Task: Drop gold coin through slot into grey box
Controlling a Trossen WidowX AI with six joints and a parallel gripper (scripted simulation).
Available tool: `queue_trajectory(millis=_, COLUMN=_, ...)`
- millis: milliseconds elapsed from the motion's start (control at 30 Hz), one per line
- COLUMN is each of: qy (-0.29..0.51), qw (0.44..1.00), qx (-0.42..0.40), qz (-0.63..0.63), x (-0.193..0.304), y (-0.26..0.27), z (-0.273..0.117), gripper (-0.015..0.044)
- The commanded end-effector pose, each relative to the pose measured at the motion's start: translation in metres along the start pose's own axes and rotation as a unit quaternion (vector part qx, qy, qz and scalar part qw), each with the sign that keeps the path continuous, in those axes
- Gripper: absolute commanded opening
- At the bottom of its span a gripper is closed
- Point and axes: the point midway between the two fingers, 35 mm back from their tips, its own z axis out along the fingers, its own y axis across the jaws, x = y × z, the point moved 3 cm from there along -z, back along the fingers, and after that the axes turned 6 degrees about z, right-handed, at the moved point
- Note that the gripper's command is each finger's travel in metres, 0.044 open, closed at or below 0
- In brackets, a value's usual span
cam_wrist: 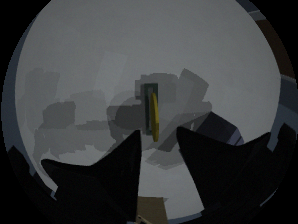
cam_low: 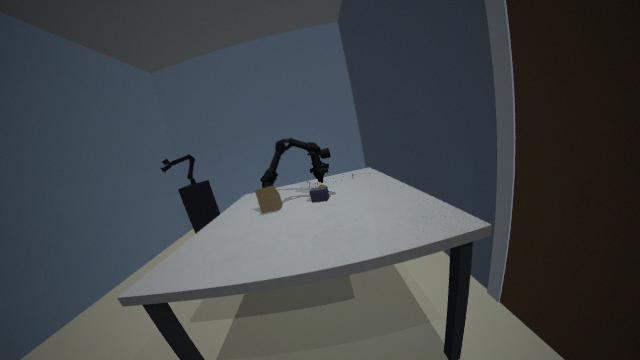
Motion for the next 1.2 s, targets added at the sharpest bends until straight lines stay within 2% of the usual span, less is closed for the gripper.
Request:
queue_trajectory(millis=0, qy=0.006, qw=1.0, qx=-0.004, qz=0.006, x=0.002, y=-0.001, z=0.01, gripper=0.0161)
queue_trajectory(millis=1167, qy=0.006, qw=1.0, qx=-0.005, qz=0.006, x=0.003, y=-0.001, z=0.067, gripper=0.0161)
